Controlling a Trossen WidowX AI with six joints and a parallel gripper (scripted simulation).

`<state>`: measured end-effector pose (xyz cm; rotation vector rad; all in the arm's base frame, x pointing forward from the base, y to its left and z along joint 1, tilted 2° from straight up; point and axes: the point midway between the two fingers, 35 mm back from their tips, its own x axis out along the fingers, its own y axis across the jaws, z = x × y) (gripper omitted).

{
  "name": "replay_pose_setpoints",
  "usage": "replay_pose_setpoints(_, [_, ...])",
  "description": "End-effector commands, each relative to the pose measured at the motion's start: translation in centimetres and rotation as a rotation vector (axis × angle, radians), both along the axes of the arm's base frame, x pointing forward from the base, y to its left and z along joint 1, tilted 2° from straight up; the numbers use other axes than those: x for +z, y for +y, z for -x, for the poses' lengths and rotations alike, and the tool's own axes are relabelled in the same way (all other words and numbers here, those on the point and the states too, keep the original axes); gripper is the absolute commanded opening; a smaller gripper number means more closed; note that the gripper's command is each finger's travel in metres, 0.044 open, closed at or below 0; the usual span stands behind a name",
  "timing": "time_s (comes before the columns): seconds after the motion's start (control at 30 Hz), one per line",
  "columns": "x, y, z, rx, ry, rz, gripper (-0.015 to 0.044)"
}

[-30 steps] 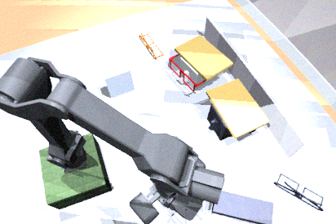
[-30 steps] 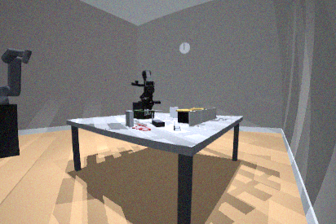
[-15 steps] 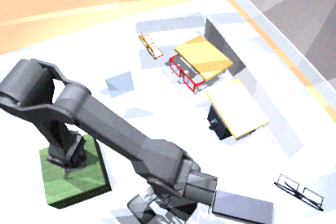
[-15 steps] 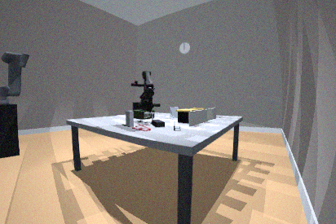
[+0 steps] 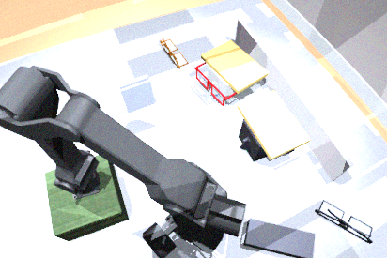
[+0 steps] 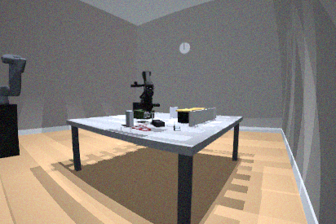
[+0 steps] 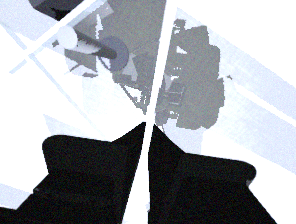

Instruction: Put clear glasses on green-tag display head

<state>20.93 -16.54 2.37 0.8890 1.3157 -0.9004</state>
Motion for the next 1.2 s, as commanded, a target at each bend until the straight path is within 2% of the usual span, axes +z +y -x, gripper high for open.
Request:
replay_pose_setpoints(0.0, [-0.1,0.3,0.3,0.003,0.0,-0.005,0.0])
replay_pose_setpoints(1.17, [-0.2,1.6,2.0,0.003,0.002,-0.006,0.0])
